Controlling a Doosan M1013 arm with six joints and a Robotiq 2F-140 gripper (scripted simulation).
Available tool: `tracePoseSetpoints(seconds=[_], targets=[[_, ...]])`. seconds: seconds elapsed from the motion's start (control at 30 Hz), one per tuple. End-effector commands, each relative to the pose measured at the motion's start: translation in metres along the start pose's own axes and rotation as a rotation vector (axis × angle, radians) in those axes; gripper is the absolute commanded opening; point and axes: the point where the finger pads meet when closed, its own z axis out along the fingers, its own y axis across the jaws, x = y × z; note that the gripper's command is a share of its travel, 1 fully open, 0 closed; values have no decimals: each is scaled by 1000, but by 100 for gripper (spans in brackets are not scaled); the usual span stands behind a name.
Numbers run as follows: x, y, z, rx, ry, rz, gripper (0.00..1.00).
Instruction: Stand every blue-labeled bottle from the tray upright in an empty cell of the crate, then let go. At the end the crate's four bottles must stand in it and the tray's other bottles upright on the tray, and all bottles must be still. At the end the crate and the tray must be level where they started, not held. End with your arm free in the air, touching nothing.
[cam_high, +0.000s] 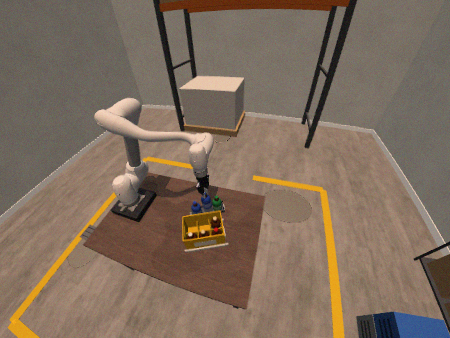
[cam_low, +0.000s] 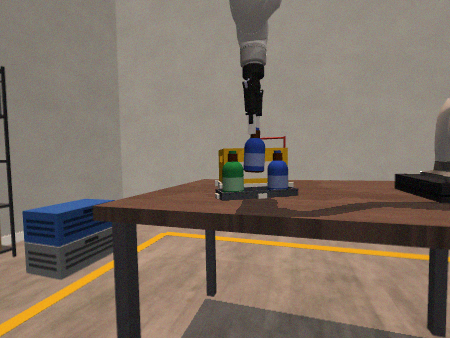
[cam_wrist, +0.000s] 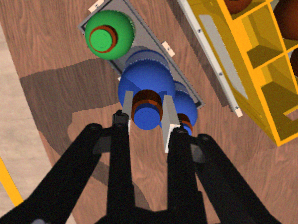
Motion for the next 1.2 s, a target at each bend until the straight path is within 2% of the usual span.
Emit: tracePoseSetpoints(seconds=[0.0, 0.53, 1.17], targets=[[0, 0, 0, 0, 0, 0, 0], [0, 0, -3, 0, 0, 0, 0], [0, 0, -20, 0, 0, 0, 0]])
